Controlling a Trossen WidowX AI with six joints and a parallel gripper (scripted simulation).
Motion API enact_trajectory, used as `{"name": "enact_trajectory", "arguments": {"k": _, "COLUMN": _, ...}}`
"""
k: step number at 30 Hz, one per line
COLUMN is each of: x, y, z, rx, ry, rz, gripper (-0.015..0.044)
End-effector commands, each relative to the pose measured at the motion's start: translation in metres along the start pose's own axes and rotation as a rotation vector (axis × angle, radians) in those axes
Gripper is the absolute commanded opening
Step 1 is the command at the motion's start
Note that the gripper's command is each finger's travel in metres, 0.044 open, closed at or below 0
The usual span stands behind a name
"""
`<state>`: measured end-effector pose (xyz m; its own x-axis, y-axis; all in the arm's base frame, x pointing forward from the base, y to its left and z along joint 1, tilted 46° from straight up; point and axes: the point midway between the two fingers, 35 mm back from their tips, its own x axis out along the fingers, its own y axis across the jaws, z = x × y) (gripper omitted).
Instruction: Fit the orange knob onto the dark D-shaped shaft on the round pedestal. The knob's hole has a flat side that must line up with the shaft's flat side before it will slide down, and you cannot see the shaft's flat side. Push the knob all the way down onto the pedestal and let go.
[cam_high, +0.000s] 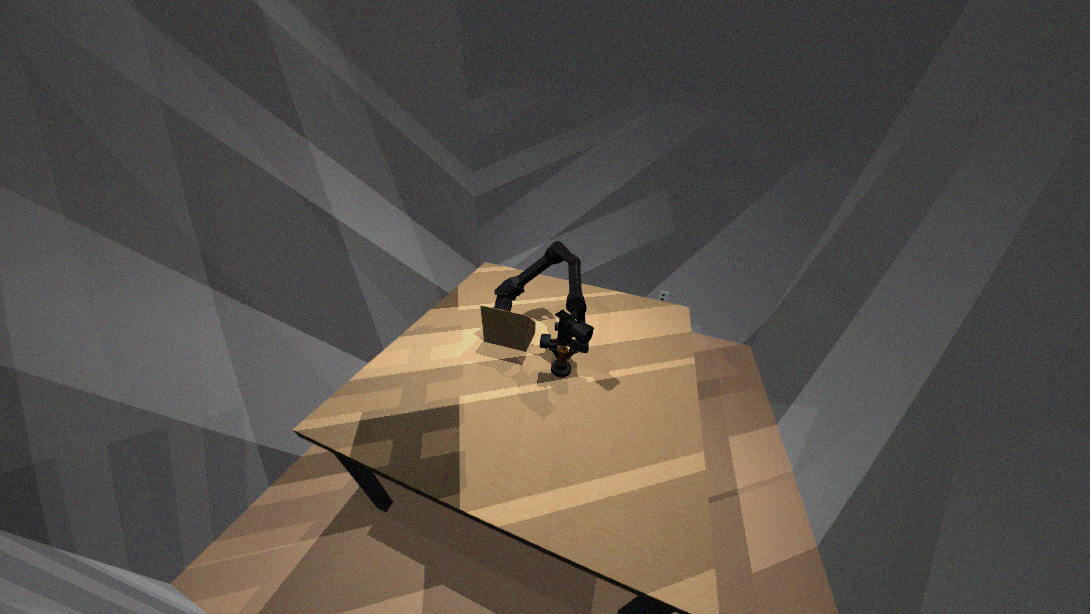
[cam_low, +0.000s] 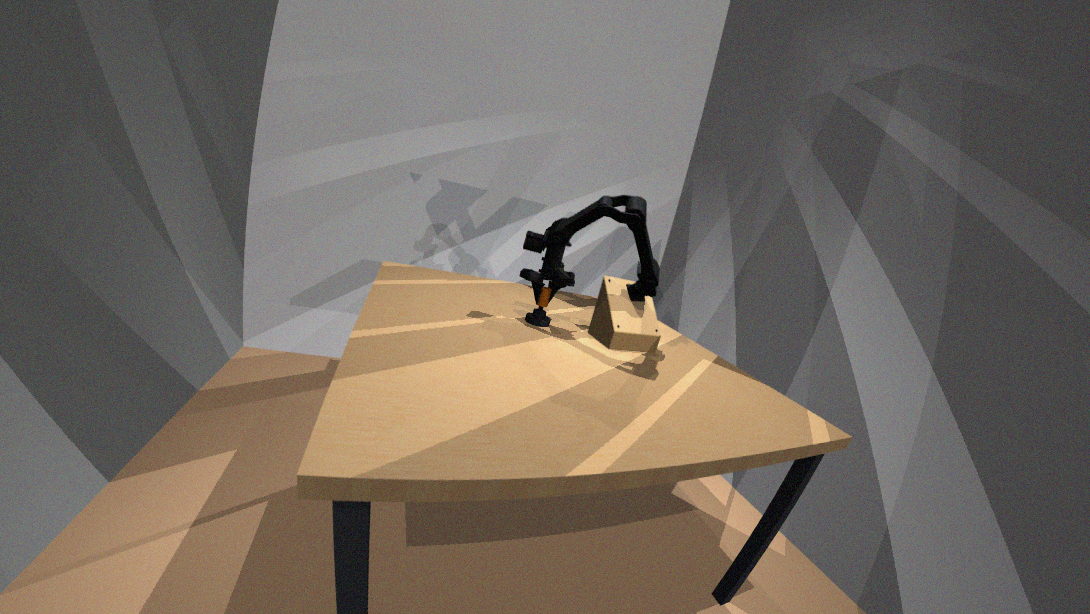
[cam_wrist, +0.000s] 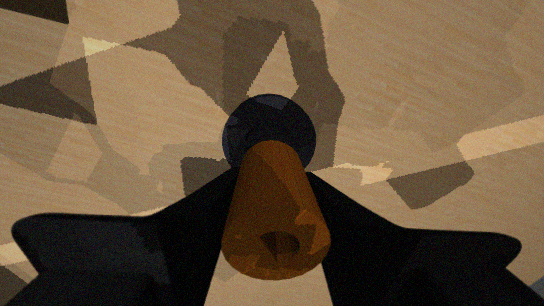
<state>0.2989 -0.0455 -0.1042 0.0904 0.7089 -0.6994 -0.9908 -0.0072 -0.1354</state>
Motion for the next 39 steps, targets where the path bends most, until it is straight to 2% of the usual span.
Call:
{"name": "enact_trajectory", "arguments": {"k": 1, "x": 0.0012, "y": 0.0014, "z": 0.0008, "rx": -0.005, "ry": 0.002, "rz": 0.000, "gripper": 0.0000}}
{"name": "enact_trajectory", "arguments": {"k": 27, "x": -0.0030, "y": -0.0015, "z": -0.0012, "rx": -0.006, "ry": 0.002, "rz": 0.000, "gripper": 0.0000}}
{"name": "enact_trajectory", "arguments": {"k": 34, "x": -0.0024, "y": -0.0036, "z": -0.0021, "rx": -0.205, "ry": 0.002, "rz": 0.000, "gripper": 0.0000}}
{"name": "enact_trajectory", "arguments": {"k": 39, "x": -0.0008, "y": -0.0032, "z": -0.0018, "rx": -0.215, "ry": 0.002, "rz": 0.000, "gripper": 0.0000}}
